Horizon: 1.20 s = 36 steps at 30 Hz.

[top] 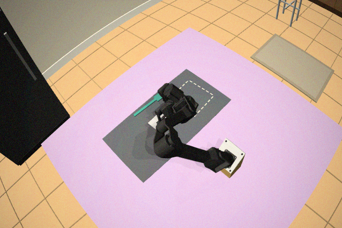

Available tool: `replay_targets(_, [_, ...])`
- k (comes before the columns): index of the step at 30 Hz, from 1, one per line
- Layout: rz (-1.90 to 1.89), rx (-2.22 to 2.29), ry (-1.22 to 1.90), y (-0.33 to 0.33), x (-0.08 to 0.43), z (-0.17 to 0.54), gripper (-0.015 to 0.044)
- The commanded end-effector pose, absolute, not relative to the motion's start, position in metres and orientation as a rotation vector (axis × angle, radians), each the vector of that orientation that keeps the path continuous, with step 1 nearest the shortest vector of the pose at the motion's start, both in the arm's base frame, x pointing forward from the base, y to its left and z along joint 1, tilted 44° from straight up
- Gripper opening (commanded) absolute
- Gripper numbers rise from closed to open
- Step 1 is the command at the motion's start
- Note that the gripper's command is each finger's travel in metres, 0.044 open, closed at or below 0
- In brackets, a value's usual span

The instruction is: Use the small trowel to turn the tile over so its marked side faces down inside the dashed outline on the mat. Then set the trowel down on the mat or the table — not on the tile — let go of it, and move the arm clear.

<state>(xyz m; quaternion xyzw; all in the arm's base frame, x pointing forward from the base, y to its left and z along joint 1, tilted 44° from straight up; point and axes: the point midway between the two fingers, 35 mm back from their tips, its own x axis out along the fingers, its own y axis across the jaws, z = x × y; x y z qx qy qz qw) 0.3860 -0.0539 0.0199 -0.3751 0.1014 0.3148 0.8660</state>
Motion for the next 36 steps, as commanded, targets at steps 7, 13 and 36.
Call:
replay_targets(7, [0.643,-0.798,0.208,-0.074,0.390,0.007,0.0000])
replay_targets(13, [0.642,-0.798,0.208,-0.079,0.391,-0.002,0.0000])
replay_targets(36, [0.643,-0.796,0.208,-0.058,0.386,0.055,0.0000])
